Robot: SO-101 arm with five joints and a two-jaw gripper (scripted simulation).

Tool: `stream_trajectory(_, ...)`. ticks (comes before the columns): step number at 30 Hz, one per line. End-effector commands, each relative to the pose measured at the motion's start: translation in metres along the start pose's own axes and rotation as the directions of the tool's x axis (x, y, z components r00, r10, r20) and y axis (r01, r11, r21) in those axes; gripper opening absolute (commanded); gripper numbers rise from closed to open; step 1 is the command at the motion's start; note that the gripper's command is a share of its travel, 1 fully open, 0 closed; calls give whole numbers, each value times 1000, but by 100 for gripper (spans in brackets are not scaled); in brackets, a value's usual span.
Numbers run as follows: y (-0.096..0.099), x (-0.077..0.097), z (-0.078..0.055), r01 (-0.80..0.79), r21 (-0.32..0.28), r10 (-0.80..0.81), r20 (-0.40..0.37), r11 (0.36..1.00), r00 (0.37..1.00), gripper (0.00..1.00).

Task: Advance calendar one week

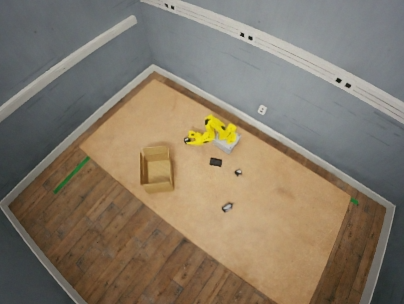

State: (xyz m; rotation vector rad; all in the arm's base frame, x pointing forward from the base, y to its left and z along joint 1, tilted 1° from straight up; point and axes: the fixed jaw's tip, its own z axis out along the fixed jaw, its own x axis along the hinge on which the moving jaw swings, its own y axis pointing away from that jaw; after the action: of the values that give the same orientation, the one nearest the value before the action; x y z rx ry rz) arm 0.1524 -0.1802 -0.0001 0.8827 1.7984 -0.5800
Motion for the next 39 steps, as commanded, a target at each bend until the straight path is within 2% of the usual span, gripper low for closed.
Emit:
stream_trajectory(1,-3,1,-3,-12,11,12,2,1000,1000,0)
stream_trajectory(39,-3,7,0,-12,11,12,2,1000,1000,0)
